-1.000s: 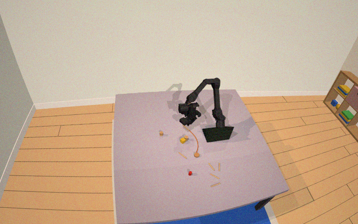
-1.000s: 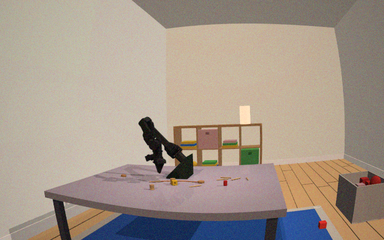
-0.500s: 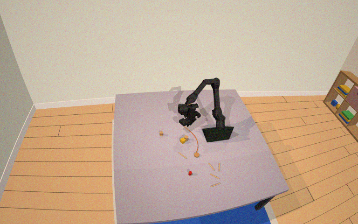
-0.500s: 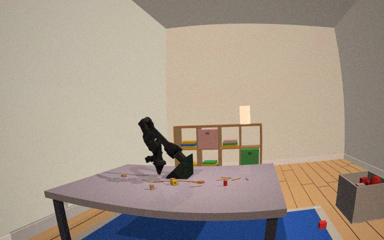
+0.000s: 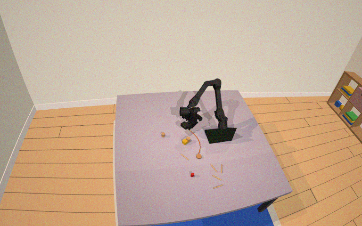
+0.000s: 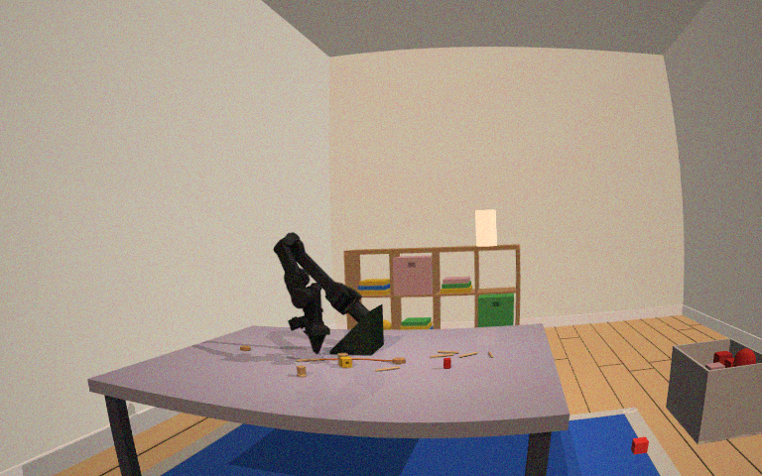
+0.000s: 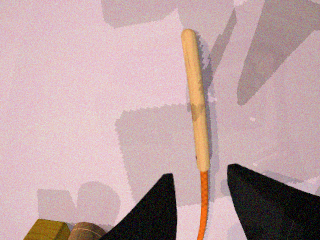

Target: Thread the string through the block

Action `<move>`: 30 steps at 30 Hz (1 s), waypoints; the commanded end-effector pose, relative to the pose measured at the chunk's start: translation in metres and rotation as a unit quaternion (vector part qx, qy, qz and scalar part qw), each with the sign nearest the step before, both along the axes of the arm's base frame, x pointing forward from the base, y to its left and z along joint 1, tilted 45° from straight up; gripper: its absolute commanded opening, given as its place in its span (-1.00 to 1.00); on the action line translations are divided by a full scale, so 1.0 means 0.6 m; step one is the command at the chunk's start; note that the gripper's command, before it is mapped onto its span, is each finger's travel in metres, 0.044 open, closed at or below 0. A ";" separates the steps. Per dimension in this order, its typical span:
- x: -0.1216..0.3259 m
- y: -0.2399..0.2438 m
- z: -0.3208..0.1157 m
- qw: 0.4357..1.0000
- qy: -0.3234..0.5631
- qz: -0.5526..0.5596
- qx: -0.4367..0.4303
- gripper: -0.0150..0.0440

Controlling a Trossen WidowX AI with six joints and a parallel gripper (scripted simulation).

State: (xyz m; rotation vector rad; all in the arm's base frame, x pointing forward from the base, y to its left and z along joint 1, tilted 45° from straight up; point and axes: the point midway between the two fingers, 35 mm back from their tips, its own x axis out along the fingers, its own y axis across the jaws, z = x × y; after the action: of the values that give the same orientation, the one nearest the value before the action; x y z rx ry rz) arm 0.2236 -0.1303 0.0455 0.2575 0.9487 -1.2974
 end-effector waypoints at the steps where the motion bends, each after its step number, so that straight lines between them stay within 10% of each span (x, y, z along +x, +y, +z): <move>1: -0.005 -0.009 -0.010 1.000 0.005 0.000 -0.001 -0.07; 20: -0.009 -0.032 -0.031 1.000 0.005 0.000 -0.003 -0.07; 25: -0.007 -0.031 -0.029 1.000 0.003 -0.001 -0.004 -0.49; 30: -0.007 -0.031 -0.029 1.000 0.003 -0.001 -0.004 -0.49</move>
State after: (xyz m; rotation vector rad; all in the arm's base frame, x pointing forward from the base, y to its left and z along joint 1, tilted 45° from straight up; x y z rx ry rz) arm 0.2190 -0.1491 0.0280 0.2493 0.9490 -1.3039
